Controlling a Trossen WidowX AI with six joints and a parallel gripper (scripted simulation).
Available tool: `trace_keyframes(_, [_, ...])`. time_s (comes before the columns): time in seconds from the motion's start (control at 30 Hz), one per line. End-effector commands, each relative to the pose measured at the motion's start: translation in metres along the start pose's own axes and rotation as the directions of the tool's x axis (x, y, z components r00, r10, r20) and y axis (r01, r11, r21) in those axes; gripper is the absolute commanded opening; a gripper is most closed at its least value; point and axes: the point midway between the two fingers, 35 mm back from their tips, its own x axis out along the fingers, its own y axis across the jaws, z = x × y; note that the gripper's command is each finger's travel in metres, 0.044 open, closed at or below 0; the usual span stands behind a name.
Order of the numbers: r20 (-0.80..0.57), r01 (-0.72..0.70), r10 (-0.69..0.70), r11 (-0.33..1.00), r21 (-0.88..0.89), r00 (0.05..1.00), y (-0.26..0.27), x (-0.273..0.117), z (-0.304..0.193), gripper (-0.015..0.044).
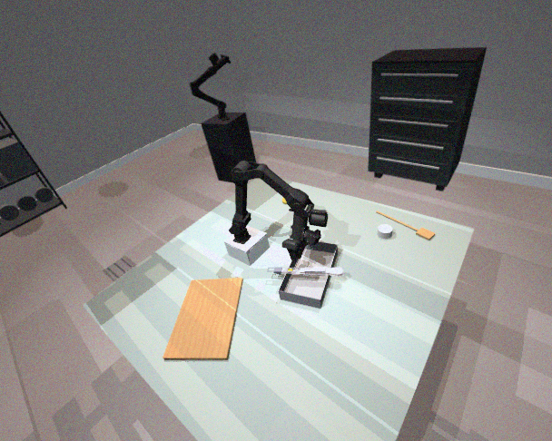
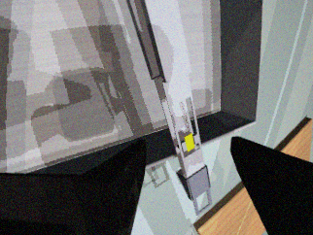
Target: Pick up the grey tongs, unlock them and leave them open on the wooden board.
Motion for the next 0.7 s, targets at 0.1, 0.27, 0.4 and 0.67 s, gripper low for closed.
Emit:
trace_keyframes(0.1, [0.001, 0.006, -0.006, 1.000, 0.010, 1.000, 0.000, 0.001, 0.005, 0.0260])
trace_keyframes(0.27, [0.002, 0.006, -0.006, 1.000, 0.010, 1.000, 0.000, 0.007, 0.006, 0.0260])
trace_keyframes(0.4, [0.002, 0.006, -0.006, 1.000, 0.010, 1.000, 0.000, 0.013, 0.007, 0.0260])
trace_keyframes(0.67, [0.002, 0.006, -0.007, 1.000, 0.010, 1.000, 0.000, 0.026, 0.007, 0.0260])
